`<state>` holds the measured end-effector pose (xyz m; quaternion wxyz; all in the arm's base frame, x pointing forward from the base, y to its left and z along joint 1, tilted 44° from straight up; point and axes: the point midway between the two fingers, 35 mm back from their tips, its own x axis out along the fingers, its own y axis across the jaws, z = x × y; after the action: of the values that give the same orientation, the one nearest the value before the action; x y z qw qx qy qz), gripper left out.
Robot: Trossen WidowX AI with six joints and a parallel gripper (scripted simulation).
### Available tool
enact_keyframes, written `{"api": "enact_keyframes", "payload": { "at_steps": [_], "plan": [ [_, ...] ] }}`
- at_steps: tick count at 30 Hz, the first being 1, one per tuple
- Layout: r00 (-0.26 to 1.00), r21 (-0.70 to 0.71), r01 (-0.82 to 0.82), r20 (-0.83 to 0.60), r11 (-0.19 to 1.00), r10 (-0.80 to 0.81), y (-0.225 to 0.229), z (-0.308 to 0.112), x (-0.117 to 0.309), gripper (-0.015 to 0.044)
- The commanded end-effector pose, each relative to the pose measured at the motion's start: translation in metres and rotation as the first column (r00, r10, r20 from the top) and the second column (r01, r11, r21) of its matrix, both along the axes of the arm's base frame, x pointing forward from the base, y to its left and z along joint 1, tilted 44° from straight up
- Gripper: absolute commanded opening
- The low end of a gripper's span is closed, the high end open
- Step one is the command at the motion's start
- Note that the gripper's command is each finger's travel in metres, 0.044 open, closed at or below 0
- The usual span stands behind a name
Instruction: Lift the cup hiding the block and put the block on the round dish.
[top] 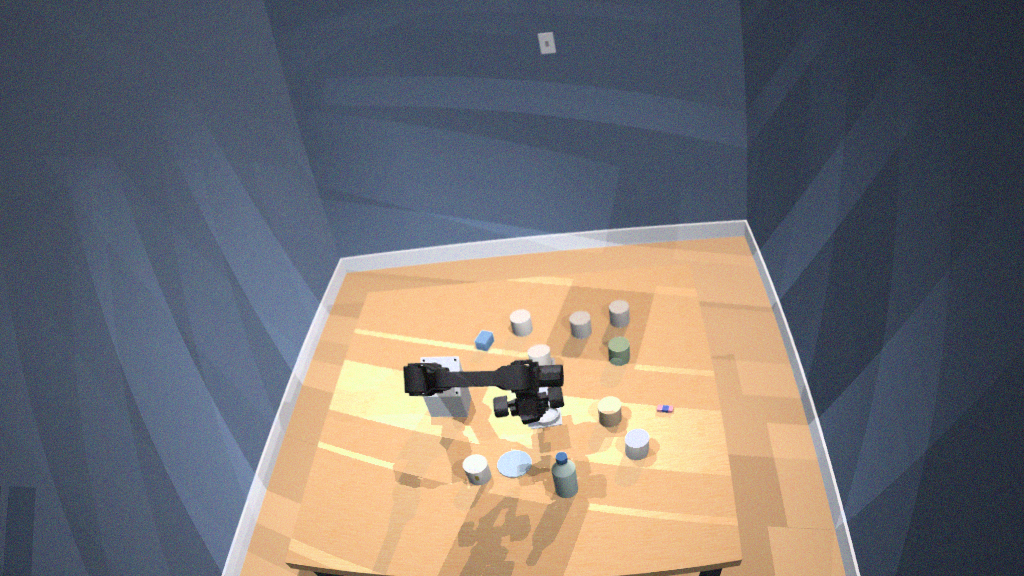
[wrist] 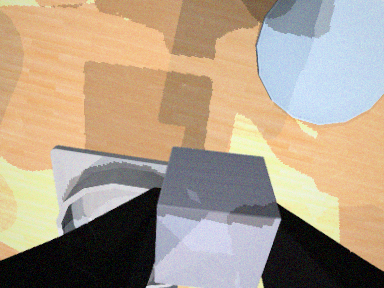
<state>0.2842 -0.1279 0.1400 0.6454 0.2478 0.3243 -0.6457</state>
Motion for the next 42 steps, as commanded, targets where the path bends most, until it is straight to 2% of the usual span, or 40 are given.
{"api": "enact_keyframes", "payload": {
  "at_steps": [1, 17, 30, 42],
  "plan": [
    [1.0, 0.002, -0.005, -0.001, 1.0, 0.005, -0.017, 0.001, -0.013, 0.0],
    [1.0, -0.043, -0.006, -0.007, 0.999, 0.005, -0.076, 0.008, -0.071, 0.0],
    [1.0, -0.045, -0.006, -0.007, 0.999, 0.005, -0.105, -0.019, -0.074, 0.0],
    [1.0, -0.046, -0.006, -0.008, 0.999, 0.005, -0.112, -0.027, -0.074, 0.0]
  ]
}}
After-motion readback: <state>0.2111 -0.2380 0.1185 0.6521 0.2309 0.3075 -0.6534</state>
